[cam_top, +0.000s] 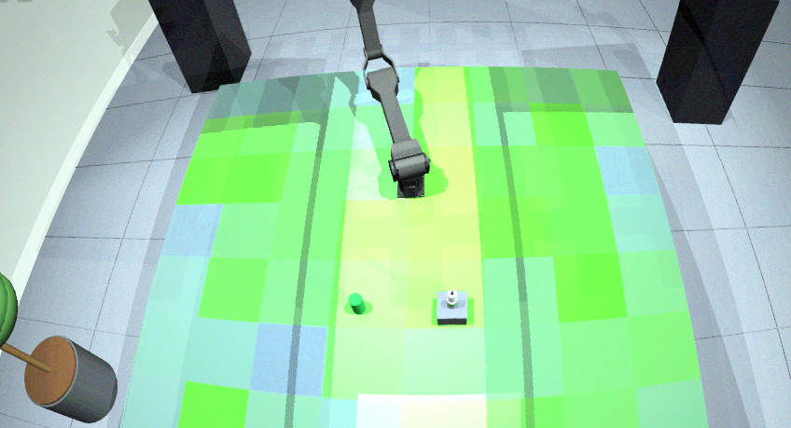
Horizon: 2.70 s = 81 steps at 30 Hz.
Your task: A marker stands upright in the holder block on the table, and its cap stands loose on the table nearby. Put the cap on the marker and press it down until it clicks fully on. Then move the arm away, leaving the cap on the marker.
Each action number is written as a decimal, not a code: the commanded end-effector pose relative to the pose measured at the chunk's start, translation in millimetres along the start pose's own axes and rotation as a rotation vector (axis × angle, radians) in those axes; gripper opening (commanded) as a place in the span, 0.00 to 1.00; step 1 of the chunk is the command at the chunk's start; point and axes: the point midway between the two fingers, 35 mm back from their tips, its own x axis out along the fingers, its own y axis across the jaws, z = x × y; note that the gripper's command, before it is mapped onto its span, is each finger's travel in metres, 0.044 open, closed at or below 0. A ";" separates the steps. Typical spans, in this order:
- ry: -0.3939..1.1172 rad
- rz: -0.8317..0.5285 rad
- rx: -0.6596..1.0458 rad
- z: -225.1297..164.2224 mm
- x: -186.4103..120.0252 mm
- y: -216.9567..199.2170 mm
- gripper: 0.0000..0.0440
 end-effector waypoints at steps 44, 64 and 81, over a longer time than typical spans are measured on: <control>0.151 0.430 -0.346 -93.0 -16.1 128.8 0.64; 0.248 0.615 -0.462 -146.2 -38.1 176.3 0.65; 0.342 0.764 -0.549 -192.4 -63.4 209.6 0.66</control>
